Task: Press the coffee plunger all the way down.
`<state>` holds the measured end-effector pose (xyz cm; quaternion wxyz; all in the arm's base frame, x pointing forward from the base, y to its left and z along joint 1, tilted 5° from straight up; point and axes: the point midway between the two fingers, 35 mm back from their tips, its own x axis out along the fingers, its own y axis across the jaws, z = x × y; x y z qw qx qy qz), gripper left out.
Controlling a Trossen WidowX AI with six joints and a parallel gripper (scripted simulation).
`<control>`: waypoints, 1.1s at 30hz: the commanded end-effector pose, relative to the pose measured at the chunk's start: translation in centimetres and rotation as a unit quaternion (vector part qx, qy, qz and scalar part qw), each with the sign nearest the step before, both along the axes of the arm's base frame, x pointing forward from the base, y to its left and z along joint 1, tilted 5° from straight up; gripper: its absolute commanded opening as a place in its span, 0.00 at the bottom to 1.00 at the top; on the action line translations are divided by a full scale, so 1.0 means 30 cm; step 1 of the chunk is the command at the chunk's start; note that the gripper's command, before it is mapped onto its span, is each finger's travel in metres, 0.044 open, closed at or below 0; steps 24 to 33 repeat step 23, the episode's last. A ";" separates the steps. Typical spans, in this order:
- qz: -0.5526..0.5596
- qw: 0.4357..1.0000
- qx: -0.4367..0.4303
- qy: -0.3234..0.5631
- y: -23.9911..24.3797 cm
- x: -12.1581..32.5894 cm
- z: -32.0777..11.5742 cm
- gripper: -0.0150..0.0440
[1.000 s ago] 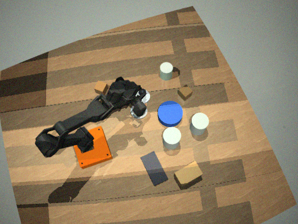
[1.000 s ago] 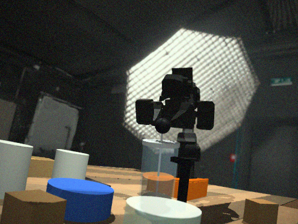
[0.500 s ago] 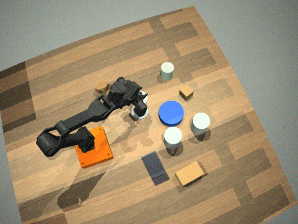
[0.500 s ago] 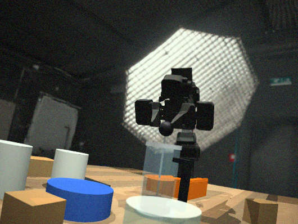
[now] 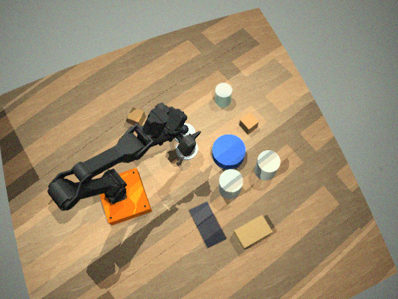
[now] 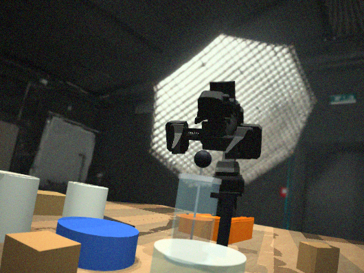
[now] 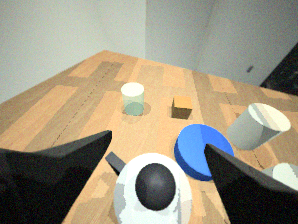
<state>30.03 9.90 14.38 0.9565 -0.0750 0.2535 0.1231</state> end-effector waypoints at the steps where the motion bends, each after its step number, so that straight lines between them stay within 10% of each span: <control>1: -0.001 1.000 0.004 -0.009 0.005 -0.015 0.101 1.00; 33: -0.002 1.000 0.001 -0.003 -0.012 -0.098 0.242 1.00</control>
